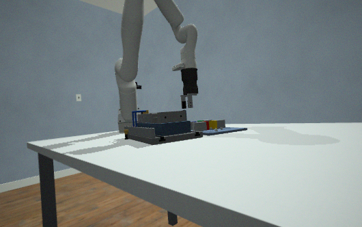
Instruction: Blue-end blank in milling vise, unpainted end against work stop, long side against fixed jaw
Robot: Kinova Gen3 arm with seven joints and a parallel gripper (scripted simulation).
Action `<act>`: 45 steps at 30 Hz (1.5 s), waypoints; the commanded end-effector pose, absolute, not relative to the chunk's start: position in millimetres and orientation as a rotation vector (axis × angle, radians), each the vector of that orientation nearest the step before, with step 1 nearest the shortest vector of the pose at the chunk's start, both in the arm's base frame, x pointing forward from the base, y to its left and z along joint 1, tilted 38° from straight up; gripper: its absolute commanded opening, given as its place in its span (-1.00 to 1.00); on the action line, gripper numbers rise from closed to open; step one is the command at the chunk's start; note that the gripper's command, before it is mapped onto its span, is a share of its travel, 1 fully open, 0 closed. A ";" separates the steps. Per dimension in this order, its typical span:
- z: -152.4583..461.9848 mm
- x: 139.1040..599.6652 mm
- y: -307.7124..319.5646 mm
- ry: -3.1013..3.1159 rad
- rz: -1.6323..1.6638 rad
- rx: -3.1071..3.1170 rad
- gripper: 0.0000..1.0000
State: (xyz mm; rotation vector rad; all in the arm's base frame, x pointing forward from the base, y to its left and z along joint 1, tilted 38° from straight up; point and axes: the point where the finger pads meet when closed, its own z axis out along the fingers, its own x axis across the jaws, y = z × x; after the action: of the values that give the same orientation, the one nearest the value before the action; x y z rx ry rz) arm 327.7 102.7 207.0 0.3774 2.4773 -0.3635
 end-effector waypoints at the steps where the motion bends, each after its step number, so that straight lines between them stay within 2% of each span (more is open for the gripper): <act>1: 208.2 327.8 104.5 2.477 -0.359 0.376 1.00; 45: 212.2 327.8 108.2 2.477 -0.359 0.376 1.00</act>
State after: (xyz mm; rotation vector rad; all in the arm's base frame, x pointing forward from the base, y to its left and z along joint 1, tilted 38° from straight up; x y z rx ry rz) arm 327.1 108.7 213.2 0.3763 2.4771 -0.3585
